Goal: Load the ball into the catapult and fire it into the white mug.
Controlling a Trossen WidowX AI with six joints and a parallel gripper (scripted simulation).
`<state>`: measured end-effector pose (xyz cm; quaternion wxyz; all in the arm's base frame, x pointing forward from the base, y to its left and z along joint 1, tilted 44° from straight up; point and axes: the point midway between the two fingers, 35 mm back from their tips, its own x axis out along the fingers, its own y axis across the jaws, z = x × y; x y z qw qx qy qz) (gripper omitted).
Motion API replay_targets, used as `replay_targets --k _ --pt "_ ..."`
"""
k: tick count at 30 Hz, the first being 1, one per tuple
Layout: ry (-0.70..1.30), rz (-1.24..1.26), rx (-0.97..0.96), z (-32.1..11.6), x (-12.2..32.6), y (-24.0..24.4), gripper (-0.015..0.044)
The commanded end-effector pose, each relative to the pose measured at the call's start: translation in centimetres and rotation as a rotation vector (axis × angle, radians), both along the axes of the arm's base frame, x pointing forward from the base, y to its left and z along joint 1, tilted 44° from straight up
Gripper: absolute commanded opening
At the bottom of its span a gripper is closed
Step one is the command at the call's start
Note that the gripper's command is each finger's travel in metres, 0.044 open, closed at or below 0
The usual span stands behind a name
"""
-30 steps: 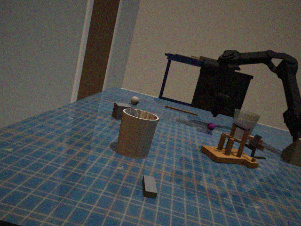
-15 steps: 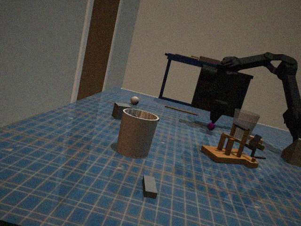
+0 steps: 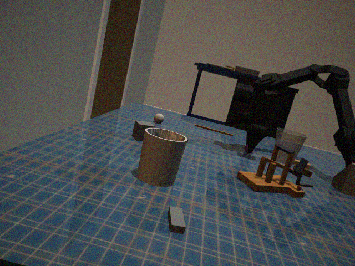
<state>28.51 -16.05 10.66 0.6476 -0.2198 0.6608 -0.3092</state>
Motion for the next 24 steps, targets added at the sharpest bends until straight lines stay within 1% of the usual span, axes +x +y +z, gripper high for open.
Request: replay_targets --k 1,6,15,19,24 --pt "0.009 0.004 -0.001 -0.4 -0.1 -0.2 0.03" --pt "0.009 0.004 -0.001 -0.4 -0.1 -0.2 0.0169" --pt "0.009 0.004 -0.001 -0.4 -0.1 -0.2 0.0109" --pt "-0.028 0.03 0.011 -0.1 0.8 0.6 0.0004" --pt "-0.05 0.044 0.025 0.9 1.6 2.2 0.0"
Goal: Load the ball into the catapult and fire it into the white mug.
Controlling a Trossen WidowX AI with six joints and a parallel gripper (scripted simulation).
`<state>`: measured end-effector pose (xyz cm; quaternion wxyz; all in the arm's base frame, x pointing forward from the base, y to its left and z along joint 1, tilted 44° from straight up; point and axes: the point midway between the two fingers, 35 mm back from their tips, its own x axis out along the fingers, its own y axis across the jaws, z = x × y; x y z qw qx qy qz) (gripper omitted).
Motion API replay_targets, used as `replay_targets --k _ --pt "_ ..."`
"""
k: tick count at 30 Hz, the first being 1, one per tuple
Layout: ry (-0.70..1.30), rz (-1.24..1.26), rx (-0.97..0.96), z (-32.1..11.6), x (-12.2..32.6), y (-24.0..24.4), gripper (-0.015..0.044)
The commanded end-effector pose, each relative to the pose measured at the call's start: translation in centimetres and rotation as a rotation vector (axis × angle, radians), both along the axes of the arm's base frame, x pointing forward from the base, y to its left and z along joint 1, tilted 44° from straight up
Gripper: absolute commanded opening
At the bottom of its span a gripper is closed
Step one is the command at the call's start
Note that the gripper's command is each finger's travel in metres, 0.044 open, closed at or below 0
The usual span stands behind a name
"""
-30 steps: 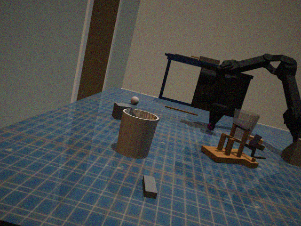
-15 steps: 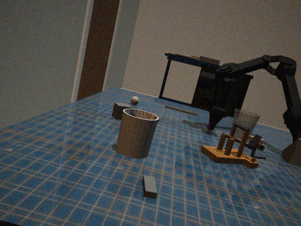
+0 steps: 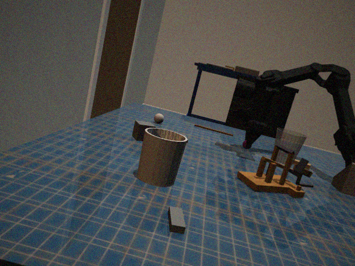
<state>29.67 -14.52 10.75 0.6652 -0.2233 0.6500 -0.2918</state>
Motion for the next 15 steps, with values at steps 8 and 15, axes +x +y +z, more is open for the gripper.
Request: replay_targets --k 8,15 --pt "-0.001 -0.013 0.008 3.3 0.6 2.9 0.0" --pt "0.02 -0.027 0.001 5.9 0.4 5.1 0.0"
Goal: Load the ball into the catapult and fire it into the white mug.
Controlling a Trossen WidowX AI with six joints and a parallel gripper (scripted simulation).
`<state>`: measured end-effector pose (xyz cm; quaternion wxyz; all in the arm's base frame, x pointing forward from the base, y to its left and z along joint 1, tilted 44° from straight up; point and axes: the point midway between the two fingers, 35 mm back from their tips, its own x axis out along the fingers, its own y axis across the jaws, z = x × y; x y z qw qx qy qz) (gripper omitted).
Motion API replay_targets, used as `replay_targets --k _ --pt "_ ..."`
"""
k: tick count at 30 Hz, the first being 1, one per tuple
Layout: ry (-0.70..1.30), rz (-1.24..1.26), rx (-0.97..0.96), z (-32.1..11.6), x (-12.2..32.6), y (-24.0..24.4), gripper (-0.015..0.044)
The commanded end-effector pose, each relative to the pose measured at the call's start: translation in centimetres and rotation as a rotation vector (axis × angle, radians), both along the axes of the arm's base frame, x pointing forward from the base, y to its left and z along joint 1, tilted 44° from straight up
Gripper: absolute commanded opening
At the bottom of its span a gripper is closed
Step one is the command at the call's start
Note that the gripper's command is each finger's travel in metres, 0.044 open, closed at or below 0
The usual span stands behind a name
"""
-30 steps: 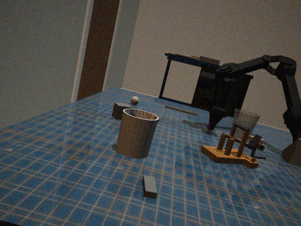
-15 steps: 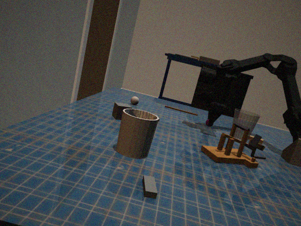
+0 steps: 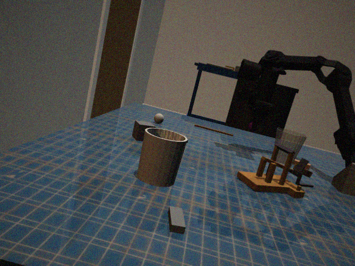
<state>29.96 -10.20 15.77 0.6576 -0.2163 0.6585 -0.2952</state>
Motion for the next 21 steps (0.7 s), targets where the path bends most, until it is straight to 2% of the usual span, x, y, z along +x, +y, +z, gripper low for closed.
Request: replay_targets --k 1,10,21 --pt "0.008 -0.007 -0.007 1.3 0.0 1.1 0.0" --pt "0.028 -0.013 -0.019 3.2 -0.5 2.8 0.0" --pt "0.173 0.051 0.029 -2.5 -0.2 8.0 0.0"
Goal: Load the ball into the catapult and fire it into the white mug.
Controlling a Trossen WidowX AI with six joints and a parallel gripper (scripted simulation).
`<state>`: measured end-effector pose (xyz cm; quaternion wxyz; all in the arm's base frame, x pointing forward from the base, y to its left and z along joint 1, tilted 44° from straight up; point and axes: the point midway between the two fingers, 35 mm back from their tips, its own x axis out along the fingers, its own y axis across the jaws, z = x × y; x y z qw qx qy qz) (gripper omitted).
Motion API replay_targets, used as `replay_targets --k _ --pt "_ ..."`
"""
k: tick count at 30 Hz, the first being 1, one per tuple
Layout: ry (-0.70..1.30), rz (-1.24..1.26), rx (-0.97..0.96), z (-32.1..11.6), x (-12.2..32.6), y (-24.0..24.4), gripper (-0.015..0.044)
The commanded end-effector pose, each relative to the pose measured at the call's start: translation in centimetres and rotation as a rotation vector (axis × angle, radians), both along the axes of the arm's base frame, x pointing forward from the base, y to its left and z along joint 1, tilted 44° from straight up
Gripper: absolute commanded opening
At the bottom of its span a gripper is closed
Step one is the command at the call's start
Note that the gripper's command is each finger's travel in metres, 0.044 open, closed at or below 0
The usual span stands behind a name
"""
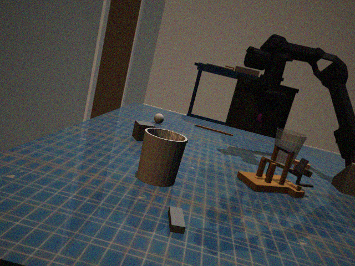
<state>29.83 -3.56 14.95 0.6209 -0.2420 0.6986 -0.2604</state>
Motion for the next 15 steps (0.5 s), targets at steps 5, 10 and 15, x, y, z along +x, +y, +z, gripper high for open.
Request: replay_targets --k 5,10,15 --pt "0.116 0.033 0.024 -4.5 -0.3 3.9 0.0" --pt "0.19 0.051 0.03 -7.3 -1.0 6.4 0.0" --pt "0.265 0.065 0.025 -9.9 -2.1 8.7 0.0"
